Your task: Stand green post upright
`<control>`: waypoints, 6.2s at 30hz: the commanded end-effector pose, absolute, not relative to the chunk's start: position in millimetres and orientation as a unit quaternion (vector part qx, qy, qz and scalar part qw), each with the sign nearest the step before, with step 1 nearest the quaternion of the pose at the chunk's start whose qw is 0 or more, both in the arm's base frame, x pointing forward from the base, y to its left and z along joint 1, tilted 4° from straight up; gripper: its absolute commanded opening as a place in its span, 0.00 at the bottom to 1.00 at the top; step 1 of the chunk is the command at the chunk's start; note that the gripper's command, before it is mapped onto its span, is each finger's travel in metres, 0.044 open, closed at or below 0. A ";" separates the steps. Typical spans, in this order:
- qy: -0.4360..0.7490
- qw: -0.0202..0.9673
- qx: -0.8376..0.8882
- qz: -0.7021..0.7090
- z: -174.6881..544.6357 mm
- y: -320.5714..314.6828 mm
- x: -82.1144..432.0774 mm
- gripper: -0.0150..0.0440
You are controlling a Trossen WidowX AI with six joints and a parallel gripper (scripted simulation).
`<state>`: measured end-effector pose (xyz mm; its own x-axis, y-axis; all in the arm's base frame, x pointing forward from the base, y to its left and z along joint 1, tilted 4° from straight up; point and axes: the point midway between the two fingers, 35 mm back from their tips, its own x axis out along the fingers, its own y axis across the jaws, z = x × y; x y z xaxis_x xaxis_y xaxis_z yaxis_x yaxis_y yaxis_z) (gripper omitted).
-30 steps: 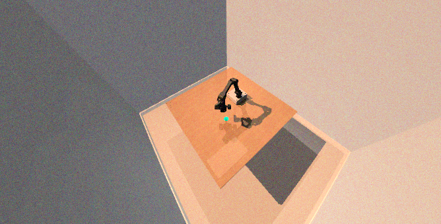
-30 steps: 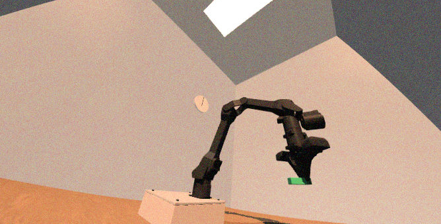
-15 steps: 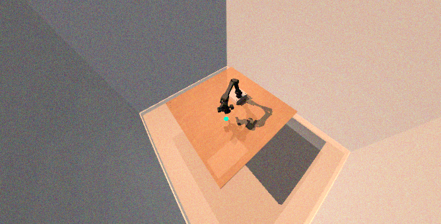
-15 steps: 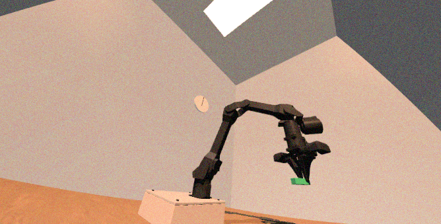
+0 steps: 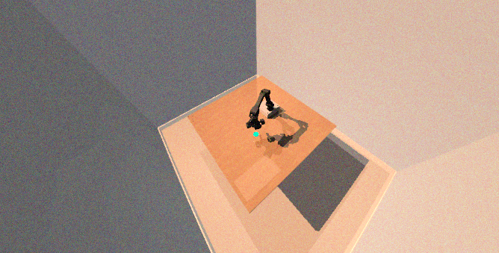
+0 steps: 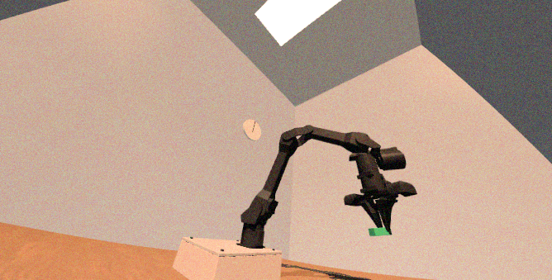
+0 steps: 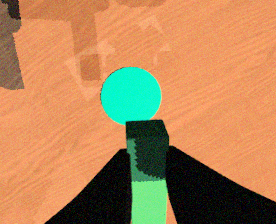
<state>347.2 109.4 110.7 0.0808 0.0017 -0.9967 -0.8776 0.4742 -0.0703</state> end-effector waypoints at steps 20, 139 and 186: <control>0.543 0.688 -0.316 0.362 93.2 113.5 363.1 0.29; 0.245 0.857 -0.094 0.444 78.4 98.5 392.7 0.29; 0.115 0.863 -0.064 0.487 93.2 83.4 362.6 0.29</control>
